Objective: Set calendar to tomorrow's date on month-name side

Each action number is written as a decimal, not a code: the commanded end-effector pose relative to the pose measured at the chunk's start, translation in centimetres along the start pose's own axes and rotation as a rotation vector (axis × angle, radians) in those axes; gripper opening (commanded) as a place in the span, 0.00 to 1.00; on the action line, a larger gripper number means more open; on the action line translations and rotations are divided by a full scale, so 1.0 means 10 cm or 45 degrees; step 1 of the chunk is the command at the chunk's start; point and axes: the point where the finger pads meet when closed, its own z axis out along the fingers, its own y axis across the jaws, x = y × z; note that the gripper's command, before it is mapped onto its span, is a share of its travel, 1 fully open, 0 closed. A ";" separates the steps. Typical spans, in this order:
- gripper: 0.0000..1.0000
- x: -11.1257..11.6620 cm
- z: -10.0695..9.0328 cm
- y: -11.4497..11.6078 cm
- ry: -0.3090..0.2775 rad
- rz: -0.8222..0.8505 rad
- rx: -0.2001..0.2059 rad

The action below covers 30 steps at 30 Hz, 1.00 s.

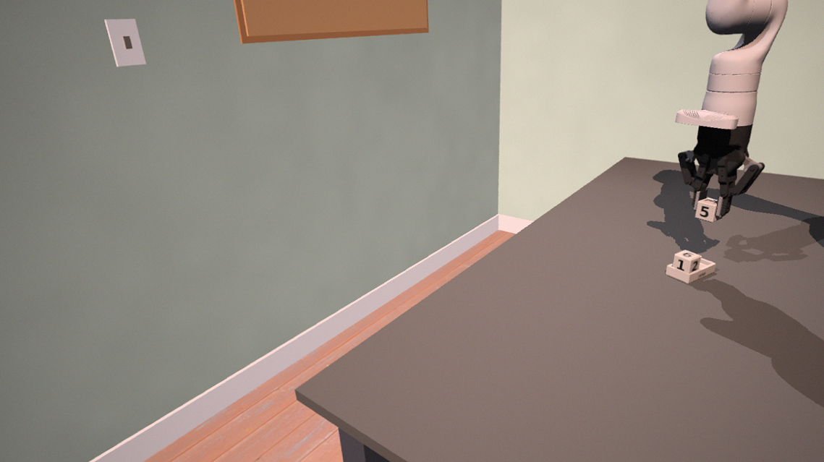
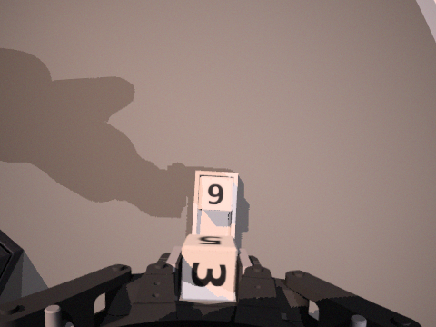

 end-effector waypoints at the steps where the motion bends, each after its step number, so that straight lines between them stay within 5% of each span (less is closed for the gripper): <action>1: 0.28 0.05 -0.07 0.04 0.005 -0.013 -0.018; 16: 0.28 0.08 -0.07 0.04 0.006 -0.068 -0.017; 28: 0.28 0.67 -0.02 0.06 0.017 -0.949 -0.013; 30: 0.28 0.67 -0.02 0.06 0.017 -0.949 -0.013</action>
